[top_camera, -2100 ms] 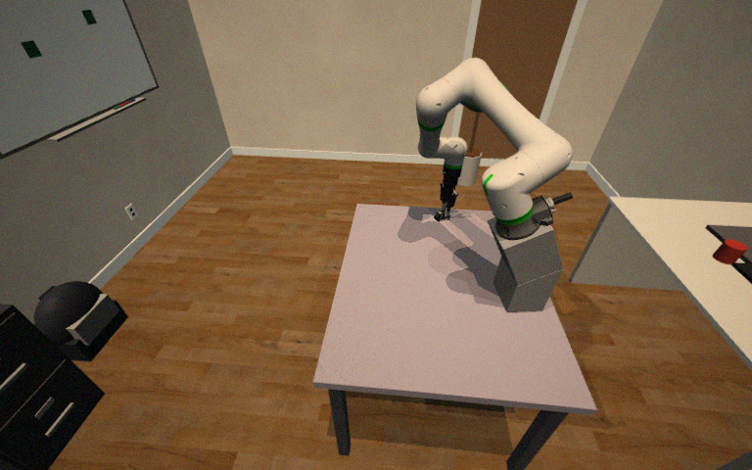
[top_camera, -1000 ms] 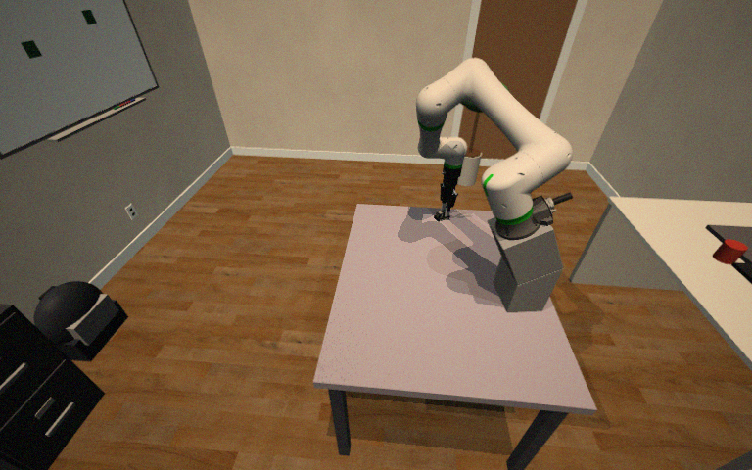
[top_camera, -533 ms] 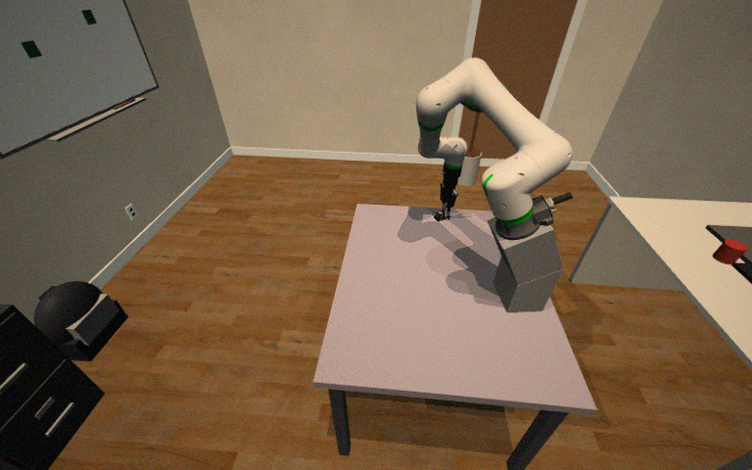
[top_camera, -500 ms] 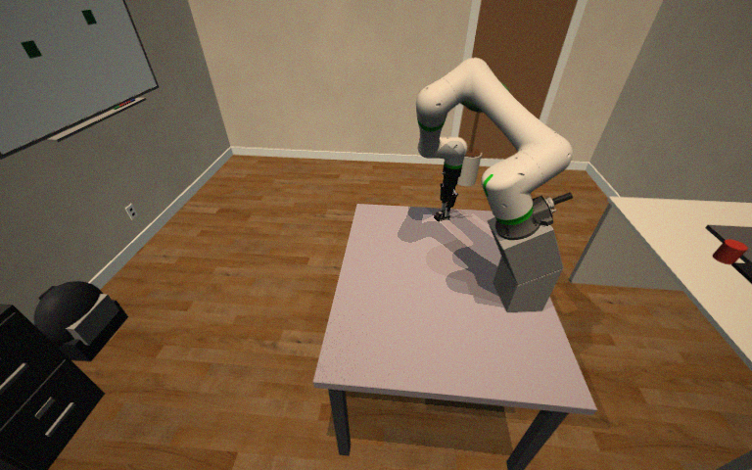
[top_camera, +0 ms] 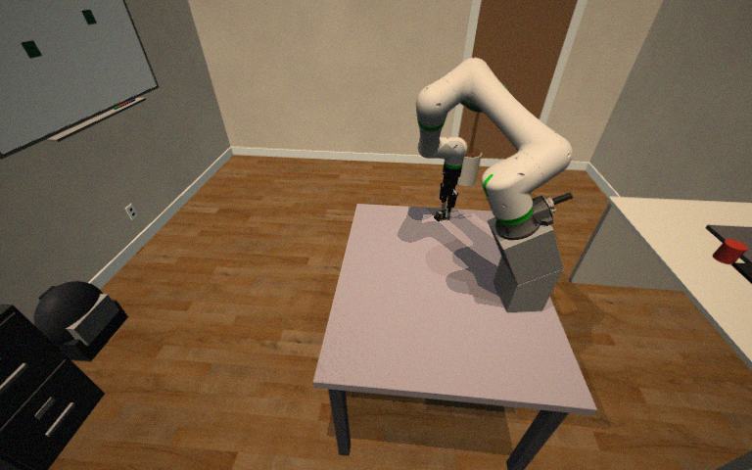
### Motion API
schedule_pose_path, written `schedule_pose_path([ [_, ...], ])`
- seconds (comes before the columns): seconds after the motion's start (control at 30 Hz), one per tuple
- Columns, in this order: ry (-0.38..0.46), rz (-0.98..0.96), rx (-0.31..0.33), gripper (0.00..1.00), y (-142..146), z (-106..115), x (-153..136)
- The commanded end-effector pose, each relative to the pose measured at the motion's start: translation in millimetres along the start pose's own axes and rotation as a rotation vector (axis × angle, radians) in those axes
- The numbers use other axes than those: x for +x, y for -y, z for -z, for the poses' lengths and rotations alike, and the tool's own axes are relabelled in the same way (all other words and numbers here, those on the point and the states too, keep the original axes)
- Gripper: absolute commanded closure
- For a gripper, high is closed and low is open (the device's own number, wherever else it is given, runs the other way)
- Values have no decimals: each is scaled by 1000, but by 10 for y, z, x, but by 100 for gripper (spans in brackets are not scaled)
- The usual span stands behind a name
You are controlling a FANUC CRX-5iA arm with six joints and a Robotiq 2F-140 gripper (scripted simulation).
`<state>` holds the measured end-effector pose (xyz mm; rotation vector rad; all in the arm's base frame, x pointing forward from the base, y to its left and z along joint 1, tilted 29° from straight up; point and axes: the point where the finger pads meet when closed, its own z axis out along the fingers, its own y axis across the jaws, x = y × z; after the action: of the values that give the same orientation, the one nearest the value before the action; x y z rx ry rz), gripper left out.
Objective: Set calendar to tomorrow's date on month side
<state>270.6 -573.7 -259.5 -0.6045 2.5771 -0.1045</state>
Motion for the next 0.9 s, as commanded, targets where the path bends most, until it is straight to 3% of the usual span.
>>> schedule_pose_path([
  [0.0, 0, 0, 0, 64, 2, 2, 2],
  [0.43, 0, 0, 0, 64, 2, 52, 2],
  [0.87, 0, 0, 0, 64, 2, 606, 2],
])
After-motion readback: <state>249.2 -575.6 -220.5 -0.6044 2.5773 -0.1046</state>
